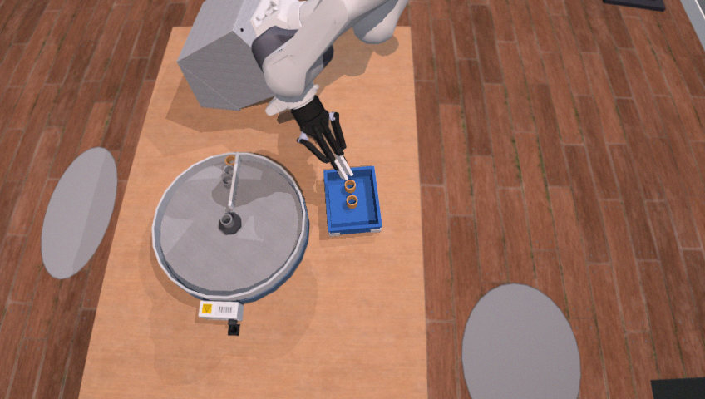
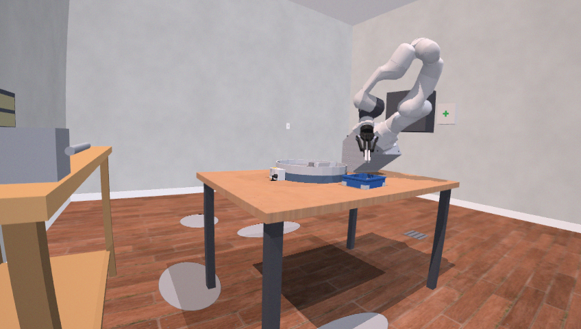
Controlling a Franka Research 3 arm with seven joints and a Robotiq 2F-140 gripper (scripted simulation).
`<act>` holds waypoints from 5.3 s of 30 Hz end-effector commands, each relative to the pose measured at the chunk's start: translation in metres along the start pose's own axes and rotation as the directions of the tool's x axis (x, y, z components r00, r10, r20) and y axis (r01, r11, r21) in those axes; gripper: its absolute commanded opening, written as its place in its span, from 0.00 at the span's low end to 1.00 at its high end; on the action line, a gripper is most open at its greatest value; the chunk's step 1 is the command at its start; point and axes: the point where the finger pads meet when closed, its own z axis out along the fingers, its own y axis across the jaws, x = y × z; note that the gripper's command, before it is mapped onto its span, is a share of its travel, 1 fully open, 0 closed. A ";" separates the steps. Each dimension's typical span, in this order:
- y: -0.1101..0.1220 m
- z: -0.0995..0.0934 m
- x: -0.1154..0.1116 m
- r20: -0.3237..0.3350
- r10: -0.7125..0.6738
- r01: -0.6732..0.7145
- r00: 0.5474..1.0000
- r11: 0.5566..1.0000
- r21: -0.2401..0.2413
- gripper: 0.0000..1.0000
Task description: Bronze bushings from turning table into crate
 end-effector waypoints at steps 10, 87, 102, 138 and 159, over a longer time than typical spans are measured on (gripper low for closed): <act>0.002 0.000 0.000 -0.001 0.005 -0.005 1.000 1.000 -0.005 0.07; -0.222 -0.168 0.202 0.036 0.298 -0.297 0.954 0.924 0.241 0.06; -0.222 -0.169 0.202 0.036 0.298 -0.298 0.954 0.924 0.241 0.06; -0.221 -0.169 0.202 0.036 0.298 -0.298 0.954 0.924 0.241 0.06; -0.221 -0.169 0.202 0.036 0.298 -0.298 0.954 0.924 0.241 0.06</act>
